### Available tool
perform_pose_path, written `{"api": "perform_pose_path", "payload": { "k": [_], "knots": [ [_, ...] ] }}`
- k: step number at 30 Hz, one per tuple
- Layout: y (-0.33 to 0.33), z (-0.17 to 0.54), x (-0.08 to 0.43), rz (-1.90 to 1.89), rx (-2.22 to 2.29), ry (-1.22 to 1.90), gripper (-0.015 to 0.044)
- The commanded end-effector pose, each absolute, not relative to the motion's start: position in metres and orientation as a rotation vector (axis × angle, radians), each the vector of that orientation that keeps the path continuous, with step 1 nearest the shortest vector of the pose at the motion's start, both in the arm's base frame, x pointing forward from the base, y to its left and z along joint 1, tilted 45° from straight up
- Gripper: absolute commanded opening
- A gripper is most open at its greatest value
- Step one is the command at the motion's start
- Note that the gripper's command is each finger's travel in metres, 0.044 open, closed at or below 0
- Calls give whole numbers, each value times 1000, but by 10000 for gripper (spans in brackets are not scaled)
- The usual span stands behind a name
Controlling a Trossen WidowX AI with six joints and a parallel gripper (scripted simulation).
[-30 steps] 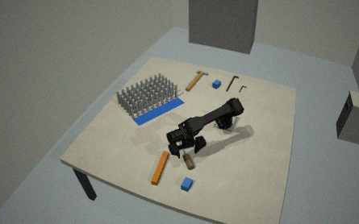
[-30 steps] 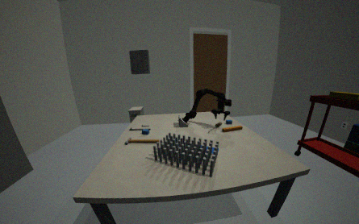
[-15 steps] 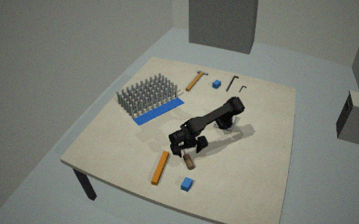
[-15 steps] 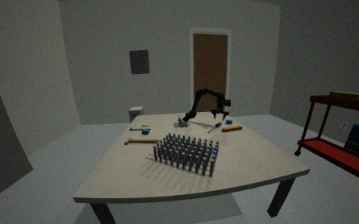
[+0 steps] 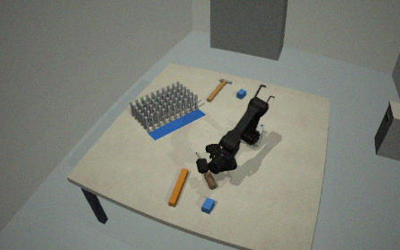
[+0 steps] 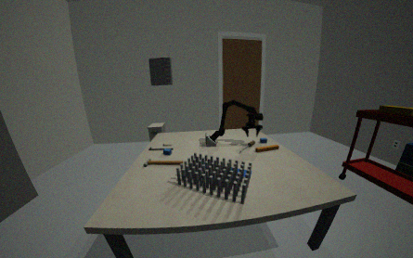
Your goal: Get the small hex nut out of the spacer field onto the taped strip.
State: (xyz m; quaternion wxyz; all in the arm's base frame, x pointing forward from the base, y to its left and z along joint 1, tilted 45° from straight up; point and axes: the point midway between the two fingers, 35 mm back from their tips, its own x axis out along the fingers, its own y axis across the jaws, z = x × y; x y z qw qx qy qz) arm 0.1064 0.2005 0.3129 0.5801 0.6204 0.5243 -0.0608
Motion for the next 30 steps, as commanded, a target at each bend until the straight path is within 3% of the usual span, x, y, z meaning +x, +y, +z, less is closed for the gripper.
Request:
{"api": "perform_pose_path", "payload": {
  "k": [1,5,30],
  "knots": [
    [200,312,107,-148,1461,1210,387],
    [200,312,107,-148,1461,1210,282],
    [221,295,110,-148,1462,1210,280]
  ]
}}
